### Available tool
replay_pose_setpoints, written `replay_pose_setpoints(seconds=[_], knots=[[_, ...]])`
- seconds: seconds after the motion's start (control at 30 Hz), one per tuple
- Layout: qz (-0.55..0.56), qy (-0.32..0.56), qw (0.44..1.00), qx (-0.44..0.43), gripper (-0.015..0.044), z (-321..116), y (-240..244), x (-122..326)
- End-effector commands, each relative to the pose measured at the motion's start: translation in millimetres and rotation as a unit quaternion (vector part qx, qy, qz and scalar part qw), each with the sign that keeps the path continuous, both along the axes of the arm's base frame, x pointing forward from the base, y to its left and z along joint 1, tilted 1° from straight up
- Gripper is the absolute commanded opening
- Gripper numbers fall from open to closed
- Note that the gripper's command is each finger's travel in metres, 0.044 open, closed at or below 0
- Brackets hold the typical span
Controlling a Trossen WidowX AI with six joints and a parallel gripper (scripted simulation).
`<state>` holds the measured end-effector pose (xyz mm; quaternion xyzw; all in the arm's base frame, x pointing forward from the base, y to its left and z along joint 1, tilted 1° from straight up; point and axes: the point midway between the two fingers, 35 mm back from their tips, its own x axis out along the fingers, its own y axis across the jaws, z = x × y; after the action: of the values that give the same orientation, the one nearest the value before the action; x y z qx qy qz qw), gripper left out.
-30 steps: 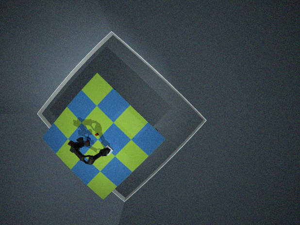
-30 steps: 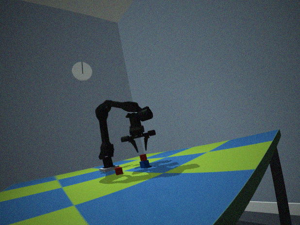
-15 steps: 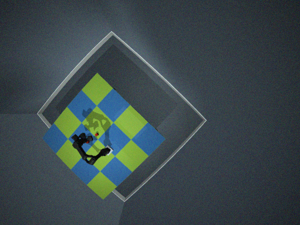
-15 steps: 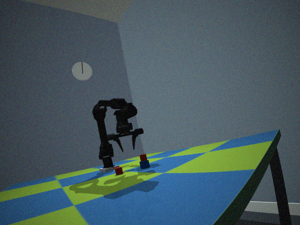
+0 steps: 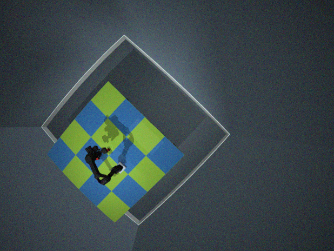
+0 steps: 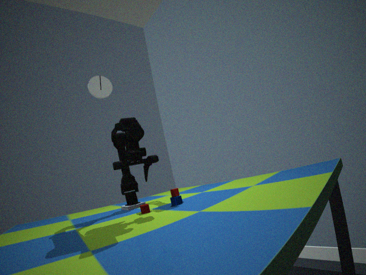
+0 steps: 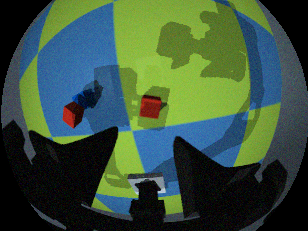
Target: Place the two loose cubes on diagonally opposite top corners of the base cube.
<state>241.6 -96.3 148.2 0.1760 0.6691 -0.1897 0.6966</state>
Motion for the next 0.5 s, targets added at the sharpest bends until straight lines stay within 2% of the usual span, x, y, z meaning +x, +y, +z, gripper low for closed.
replay_pose_setpoints(seconds=[0.0, 0.2, 0.47], knots=[[0.006, 0.002, 1.000, 0.000, 0.0265, -17.2, -2.1, -0.1], [0.006, 0.002, 1.000, 0.000, 0.0265, -58.7, -2.7, -0.4], [0.006, 0.002, 1.000, 0.000, 0.0265, -69.5, -3.0, -0.2]])
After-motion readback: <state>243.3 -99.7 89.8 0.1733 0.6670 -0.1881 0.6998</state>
